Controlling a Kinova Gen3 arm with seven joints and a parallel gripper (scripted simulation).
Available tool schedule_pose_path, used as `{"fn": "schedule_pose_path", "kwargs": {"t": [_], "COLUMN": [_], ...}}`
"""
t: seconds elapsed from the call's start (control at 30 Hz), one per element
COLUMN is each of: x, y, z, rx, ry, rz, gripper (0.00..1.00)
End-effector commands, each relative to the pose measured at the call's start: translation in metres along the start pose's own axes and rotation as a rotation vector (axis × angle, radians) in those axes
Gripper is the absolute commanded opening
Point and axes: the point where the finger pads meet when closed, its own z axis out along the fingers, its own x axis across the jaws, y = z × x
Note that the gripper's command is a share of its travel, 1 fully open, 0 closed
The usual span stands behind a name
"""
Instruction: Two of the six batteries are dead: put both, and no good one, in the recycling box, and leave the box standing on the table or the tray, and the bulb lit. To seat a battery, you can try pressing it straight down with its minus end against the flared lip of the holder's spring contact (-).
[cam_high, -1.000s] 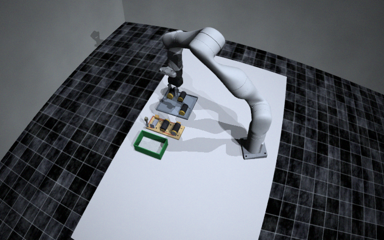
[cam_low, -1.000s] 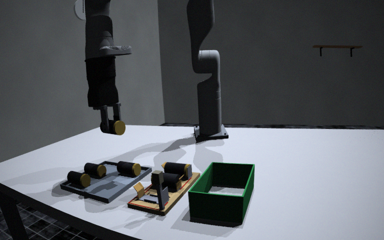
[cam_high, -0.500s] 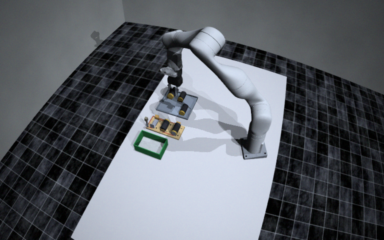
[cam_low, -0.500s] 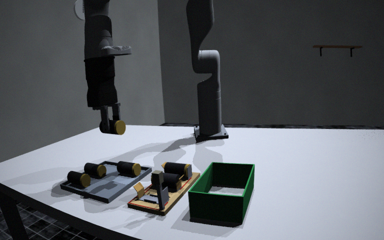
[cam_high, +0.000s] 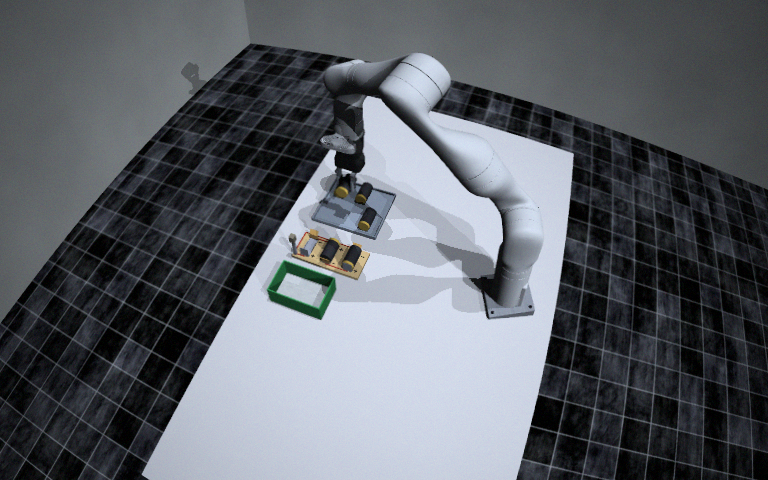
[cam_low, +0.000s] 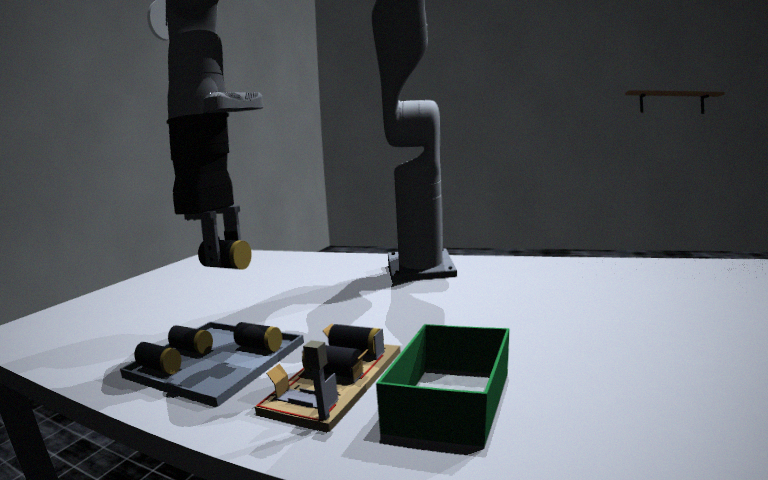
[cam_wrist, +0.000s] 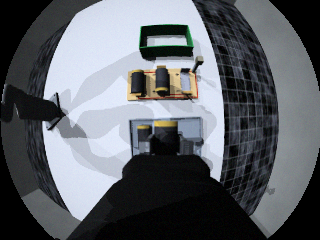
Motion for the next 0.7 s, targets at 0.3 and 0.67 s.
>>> {"fn": "schedule_pose_path", "kwargs": {"t": [0.3, 0.67], "x": [0.0005, 0.0005], "y": [0.0005, 0.0005], "z": [-0.001, -0.001], "rx": [0.0, 0.0], "ry": [0.002, 0.002], "rz": [-0.023, -0.031], "gripper": [0.57, 0.57]}}
